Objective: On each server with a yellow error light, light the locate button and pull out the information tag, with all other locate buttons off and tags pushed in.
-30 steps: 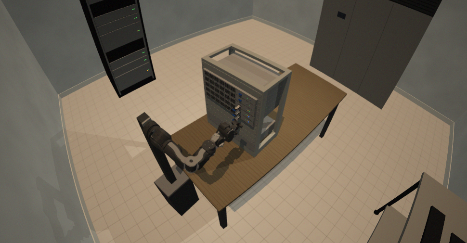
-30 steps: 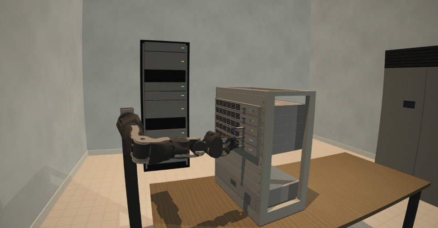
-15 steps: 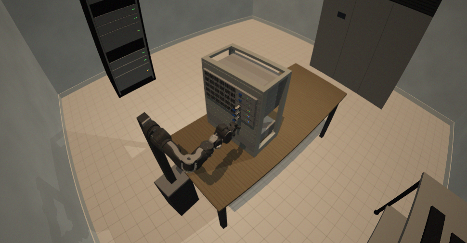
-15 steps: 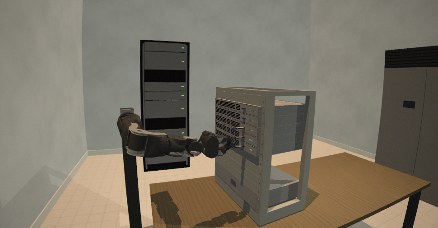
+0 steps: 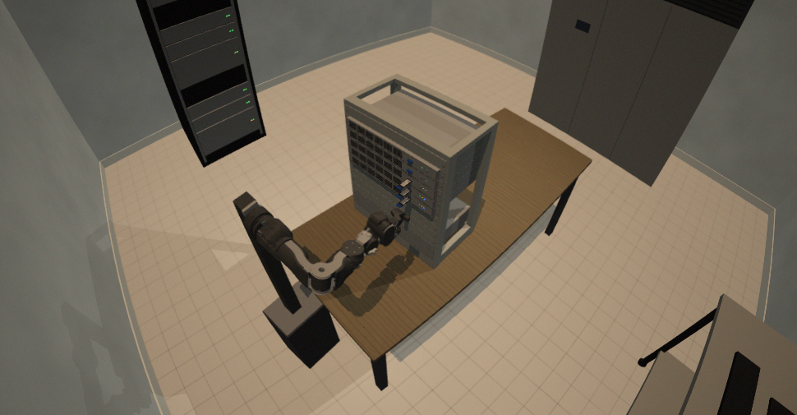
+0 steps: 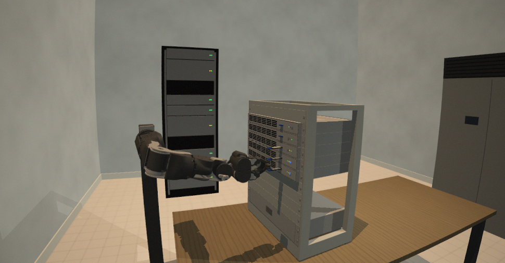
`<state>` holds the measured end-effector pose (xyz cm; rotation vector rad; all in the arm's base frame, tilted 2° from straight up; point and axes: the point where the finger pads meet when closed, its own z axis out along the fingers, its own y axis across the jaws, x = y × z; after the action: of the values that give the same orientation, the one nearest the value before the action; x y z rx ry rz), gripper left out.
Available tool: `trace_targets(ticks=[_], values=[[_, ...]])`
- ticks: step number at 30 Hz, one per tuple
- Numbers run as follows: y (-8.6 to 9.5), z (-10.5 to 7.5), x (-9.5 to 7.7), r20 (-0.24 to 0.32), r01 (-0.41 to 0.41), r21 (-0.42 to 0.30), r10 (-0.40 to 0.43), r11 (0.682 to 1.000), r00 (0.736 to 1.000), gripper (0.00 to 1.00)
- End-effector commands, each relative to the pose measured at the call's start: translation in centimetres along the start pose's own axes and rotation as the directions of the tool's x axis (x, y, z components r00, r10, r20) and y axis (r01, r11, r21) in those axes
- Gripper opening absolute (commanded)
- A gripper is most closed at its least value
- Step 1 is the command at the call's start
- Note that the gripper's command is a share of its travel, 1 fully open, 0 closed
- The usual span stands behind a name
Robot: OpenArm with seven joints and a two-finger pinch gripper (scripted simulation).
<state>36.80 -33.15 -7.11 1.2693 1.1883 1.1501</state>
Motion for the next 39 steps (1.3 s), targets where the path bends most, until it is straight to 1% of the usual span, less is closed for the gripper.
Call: trace_targets(ticks=[1,3,4,8,10,30,39], values=[[0.1,0.0,-0.1,0.004,0.003,-0.003,-0.003,1.0,1.0,0.0],[0.3,-0.1,0.1,0.002,0.003,-0.004,-0.003,1.0,1.0,0.0],[0.8,-0.1,0.3,0.002,0.003,-0.004,-0.003,1.0,1.0,0.0],[3.8,-0.2,1.5,0.008,0.002,-0.004,-0.002,1.0,1.0,0.0],[4.4,-0.2,1.7,0.009,0.002,-0.004,-0.002,1.0,1.0,0.0],[4.4,0.2,1.8,0.004,0.002,-0.003,-0.002,1.0,1.0,0.0],[4.4,0.8,1.8,0.004,0.002,-0.003,-0.002,1.0,1.0,0.0]])
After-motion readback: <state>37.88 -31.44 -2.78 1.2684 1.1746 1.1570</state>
